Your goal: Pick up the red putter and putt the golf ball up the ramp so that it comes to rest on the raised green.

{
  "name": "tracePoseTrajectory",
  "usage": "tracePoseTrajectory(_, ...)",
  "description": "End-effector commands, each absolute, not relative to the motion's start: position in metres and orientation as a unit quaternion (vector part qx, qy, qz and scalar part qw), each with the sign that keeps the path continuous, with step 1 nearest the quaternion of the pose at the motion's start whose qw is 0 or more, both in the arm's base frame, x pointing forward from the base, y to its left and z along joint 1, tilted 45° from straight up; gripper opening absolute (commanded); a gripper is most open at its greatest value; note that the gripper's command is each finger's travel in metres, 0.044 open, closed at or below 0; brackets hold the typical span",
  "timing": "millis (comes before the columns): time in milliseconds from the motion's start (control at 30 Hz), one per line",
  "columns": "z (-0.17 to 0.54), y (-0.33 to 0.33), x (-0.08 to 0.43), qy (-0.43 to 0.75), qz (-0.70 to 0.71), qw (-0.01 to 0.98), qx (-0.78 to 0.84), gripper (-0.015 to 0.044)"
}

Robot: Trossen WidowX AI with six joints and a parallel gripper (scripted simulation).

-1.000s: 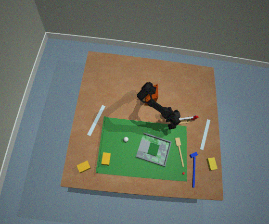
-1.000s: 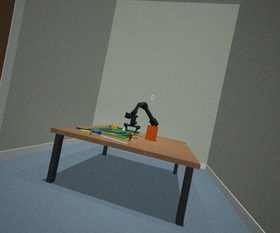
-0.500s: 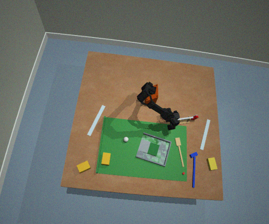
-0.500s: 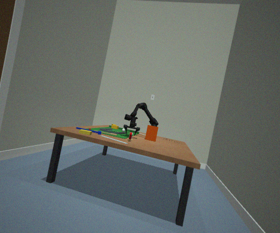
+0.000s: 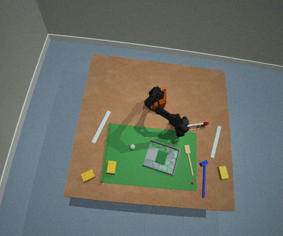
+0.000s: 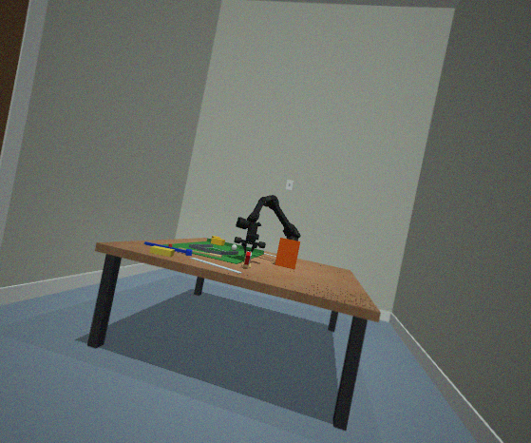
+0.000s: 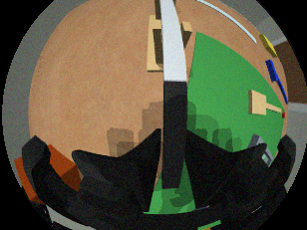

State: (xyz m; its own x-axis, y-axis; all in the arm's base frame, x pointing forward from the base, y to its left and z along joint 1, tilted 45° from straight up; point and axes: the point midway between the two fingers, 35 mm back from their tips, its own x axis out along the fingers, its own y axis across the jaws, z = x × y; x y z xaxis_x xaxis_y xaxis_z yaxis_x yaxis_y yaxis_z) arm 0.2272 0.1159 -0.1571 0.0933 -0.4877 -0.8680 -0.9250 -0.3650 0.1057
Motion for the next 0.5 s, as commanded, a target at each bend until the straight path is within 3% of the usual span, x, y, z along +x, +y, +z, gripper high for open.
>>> tracePoseTrajectory(0,-0.157,0.116,0.227,0.506,0.443,0.247,-0.697,0.0033)
tracePoseTrajectory(167,-0.157,0.116,0.227,0.506,0.443,0.247,-0.697,0.0)
tracePoseTrajectory(467,-0.124,0.152,0.222,0.506,0.446,0.248,-0.696,0.0)
